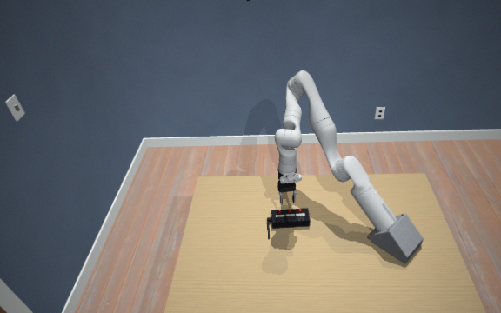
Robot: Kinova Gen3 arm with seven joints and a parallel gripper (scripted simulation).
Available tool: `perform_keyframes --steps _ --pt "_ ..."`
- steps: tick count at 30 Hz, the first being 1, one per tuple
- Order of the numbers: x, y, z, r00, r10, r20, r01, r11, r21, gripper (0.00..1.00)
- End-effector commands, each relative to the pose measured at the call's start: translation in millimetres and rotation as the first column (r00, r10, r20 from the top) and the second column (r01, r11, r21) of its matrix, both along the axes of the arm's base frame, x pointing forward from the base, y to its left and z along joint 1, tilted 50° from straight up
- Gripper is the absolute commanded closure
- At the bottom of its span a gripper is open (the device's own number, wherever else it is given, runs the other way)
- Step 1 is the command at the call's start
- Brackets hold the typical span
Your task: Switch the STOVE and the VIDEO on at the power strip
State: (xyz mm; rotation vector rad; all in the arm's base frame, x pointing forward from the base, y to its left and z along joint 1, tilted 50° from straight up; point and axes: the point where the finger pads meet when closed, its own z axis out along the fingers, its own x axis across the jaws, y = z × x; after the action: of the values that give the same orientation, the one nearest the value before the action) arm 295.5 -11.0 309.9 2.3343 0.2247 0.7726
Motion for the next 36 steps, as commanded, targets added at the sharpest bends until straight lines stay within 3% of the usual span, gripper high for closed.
perform_keyframes --steps 1,11,19,22,36 --pt "0.1 0.4 0.2 1.000 0.001 0.001 -0.001 1.000 0.000 0.00" --pt "-0.5 5.0 1.3 1.000 -0.006 0.005 0.006 1.000 0.007 0.00" --pt "-23.6 77.7 13.3 0.993 -0.103 0.050 0.097 0.989 0.111 0.00" --pt "-31.7 92.3 14.6 0.991 -0.123 0.053 0.115 0.985 0.131 0.00" --pt "-32.5 93.7 14.8 0.991 -0.125 0.053 0.117 0.984 0.133 0.00"
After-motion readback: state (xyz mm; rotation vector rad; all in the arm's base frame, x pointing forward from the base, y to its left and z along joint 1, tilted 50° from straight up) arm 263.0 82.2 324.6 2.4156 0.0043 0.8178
